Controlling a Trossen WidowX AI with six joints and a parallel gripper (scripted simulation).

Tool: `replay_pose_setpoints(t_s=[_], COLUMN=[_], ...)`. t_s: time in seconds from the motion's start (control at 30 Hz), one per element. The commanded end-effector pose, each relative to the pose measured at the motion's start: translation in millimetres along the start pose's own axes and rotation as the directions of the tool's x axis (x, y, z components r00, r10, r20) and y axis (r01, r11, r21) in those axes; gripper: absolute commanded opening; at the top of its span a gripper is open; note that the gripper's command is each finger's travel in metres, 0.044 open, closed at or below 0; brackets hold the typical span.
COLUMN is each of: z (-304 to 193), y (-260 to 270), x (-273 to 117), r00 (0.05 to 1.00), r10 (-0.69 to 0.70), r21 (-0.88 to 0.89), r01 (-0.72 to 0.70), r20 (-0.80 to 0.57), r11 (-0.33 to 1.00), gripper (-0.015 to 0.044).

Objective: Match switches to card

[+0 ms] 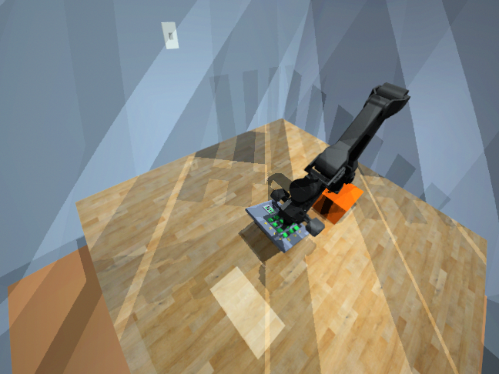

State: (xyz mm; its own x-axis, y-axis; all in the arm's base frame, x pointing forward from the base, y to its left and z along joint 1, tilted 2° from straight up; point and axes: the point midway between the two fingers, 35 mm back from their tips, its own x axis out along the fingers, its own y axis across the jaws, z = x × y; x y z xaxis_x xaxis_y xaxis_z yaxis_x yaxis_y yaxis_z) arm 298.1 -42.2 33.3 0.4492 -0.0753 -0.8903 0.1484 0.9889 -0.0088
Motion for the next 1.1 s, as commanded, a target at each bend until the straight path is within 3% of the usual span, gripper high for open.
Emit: replay_pose_setpoints(t_s=[0.0, 0.4, 0.63, 0.97, 1.07], z=[0, 1, 3, 21, 22], y=[-1, 0, 0, -24, -24], x=[1, 0, -63, -62, -45], r00=[1.0, 1.0, 1.0, 1.0, 0.999], r10=[-0.003, 0.0, -0.003, -0.005, -0.004], r21=[0.002, 0.0, 0.002, 0.001, 0.005], r01=[0.003, 0.0, 0.003, 0.005, 0.004], r20=[0.001, 0.001, -0.026, -0.025, -0.039], r11=[1.0, 1.0, 1.0, 1.0, 1.0], gripper=[0.0, 0.0, 0.0, 0.0, 0.0])
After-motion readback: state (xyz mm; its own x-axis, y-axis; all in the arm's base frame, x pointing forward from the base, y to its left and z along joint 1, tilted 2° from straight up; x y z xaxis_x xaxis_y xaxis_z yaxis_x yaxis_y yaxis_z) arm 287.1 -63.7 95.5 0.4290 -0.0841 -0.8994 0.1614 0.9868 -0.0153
